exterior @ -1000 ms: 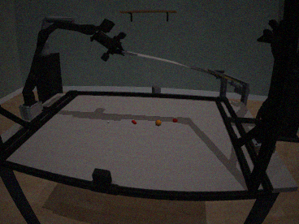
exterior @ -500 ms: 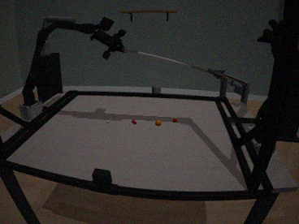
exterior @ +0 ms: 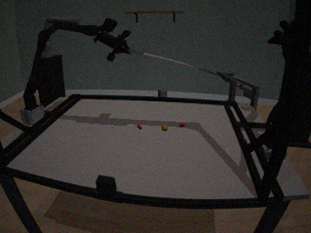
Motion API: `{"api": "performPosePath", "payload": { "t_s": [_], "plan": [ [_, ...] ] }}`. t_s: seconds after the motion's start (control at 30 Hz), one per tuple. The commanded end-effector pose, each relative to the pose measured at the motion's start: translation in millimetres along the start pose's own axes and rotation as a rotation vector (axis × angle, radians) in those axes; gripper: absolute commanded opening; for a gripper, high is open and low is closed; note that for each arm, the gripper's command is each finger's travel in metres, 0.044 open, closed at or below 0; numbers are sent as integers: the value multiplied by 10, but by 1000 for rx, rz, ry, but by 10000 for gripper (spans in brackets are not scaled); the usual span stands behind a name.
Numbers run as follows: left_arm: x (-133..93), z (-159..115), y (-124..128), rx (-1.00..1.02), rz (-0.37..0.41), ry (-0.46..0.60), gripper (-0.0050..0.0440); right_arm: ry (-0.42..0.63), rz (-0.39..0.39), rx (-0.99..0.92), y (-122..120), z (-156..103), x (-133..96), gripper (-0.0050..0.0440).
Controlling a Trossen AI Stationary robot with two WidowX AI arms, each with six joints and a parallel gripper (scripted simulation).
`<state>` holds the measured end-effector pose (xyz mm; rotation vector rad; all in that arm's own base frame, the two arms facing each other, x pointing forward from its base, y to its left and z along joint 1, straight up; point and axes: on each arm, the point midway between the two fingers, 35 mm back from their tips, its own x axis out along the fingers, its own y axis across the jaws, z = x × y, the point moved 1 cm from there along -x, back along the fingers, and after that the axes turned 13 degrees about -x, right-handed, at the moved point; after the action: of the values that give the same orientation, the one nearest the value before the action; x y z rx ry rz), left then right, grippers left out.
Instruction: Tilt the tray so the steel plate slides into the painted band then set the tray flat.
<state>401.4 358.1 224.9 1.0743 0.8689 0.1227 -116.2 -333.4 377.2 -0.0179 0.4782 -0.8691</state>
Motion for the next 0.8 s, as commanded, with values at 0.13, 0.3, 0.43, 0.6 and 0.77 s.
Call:
{"api": "performPosePath", "payload": {
  "t_s": [0.13,0.3,0.43,0.6,0.77],
  "plan": [
    [-86,29,147,0,52,-8,0,-2,1,-1,2,2,0,440],
    [-93,34,169,0,56,-9,0,-2,1,-1,2,2,0,440],
    [-102,41,198,0,56,-9,0,-2,1,-1,2,2,0,440],
    [-97,38,183,0,57,-9,0,-2,1,-1,2,2,0,440],
    [-104,43,205,0,57,-9,0,-2,1,-1,2,2,0,440]
  ]
}}
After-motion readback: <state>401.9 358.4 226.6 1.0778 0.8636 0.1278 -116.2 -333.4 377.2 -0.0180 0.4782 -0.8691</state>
